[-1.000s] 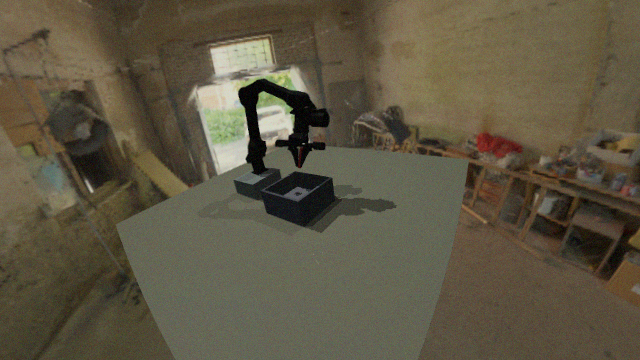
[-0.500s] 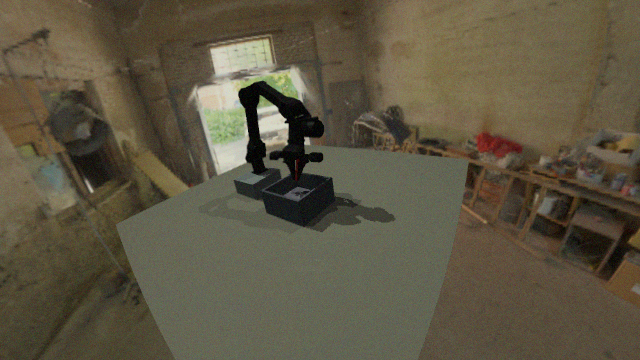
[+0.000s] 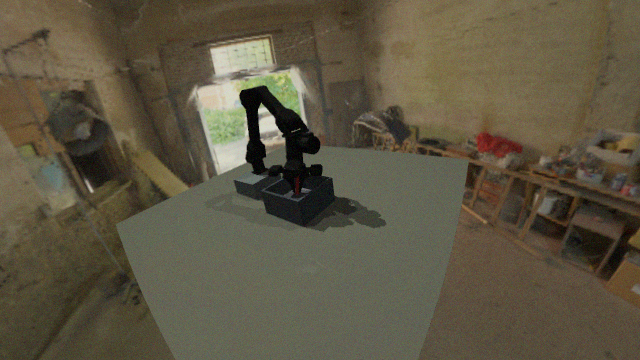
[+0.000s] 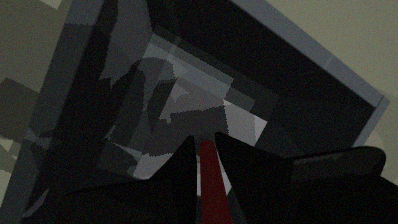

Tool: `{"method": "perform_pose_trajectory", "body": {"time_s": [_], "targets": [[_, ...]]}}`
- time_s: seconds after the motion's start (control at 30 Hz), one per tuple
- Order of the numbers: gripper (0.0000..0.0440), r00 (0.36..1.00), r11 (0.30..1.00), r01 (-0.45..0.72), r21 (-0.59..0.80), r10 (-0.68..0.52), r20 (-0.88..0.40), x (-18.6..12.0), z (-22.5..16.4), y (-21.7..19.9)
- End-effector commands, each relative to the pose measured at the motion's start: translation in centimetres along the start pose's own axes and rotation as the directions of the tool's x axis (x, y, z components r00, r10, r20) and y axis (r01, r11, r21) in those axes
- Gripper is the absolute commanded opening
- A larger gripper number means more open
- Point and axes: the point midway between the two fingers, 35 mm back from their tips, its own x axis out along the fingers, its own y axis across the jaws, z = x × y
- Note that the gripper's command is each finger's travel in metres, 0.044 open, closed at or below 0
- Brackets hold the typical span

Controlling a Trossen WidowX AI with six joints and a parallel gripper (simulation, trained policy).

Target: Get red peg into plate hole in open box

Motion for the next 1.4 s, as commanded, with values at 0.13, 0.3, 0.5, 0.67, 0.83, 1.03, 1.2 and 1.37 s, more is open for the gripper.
{"method": "perform_pose_trajectory", "body": {"time_s": [0.13, 0.3, 0.5, 0.67, 0.83, 1.03, 1.2, 1.37], "targets": [[0.0171, 0.999, 0.998, -0.015, -0.066, 0.013, -0.035, 1.2, 0.8, 0.1], [0.0297, 0.997, 0.997, -0.039, -0.066, 0.035, -0.062, 0.6, 1.7, 0.9], [0.044, 0.993, 0.994, -0.088, -0.061, 0.082, -0.086, -0.3, 3.2, 2.5], [0.044, 0.985, 0.986, -0.153, -0.061, 0.147, -0.093, -1.4, 4.4, 4.4], [0.044, 0.973, 0.973, -0.221, -0.072, 0.214, -0.084, -2.6, 5.5, 6.4], [0.044, 0.968, 0.967, -0.243, -0.076, 0.237, -0.08, -3.0, 5.8, 7.0], [0.044, 0.968, 0.967, -0.244, -0.076, 0.238, -0.08, -3.0, 5.8, 7.1], [0.044, 0.968, 0.967, -0.245, -0.076, 0.239, -0.079, -3.0, 5.8, 7.1]]}}
